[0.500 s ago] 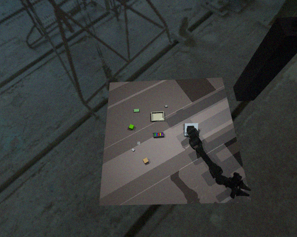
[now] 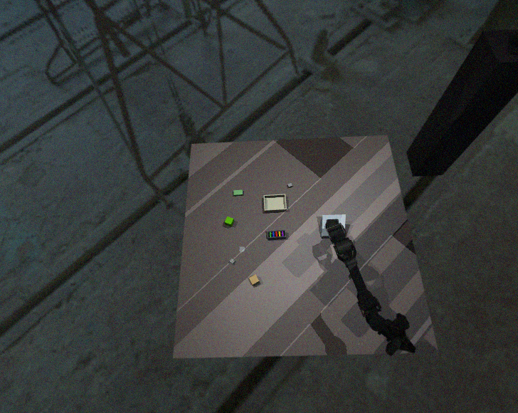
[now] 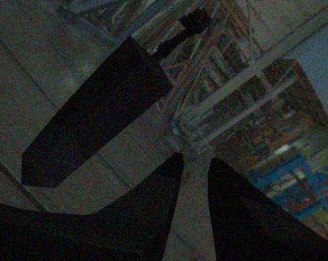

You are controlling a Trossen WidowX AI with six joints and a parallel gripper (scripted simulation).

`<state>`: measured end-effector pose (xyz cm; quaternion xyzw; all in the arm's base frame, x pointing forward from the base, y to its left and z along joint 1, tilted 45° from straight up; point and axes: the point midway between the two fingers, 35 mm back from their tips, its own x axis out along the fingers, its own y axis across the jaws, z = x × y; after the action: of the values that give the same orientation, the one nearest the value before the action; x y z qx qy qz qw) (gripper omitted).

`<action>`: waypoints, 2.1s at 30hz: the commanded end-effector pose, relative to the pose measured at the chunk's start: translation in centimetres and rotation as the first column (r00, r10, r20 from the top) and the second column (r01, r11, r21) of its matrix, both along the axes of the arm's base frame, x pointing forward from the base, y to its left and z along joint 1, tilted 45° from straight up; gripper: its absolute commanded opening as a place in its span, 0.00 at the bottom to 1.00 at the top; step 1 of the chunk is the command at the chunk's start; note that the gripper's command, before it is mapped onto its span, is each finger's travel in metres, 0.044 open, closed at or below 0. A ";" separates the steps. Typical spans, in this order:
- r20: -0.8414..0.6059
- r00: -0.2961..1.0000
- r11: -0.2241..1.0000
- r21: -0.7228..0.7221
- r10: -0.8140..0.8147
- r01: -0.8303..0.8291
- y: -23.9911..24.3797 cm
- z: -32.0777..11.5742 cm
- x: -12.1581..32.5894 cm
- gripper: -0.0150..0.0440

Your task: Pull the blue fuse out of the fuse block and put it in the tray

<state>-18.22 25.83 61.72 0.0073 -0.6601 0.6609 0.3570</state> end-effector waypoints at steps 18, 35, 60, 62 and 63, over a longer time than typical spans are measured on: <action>0.324 0.708 0.616 -0.351 -0.627 0.705 16.0 -15.6 24.8 0.36; 0.562 0.440 0.004 -0.613 -0.700 0.790 8.3 -31.5 47.0 0.36; 0.317 0.503 -0.355 -0.935 -0.804 0.021 -23.4 -55.6 53.2 0.36; 0.256 0.486 -0.319 -0.947 -0.836 -0.049 -25.5 -56.6 52.0 0.36; 0.240 0.480 -0.308 -0.949 -0.844 -0.066 -26.0 -56.9 51.6 0.36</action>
<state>35.25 2.45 6.36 -0.3492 0.2376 0.6430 0.6389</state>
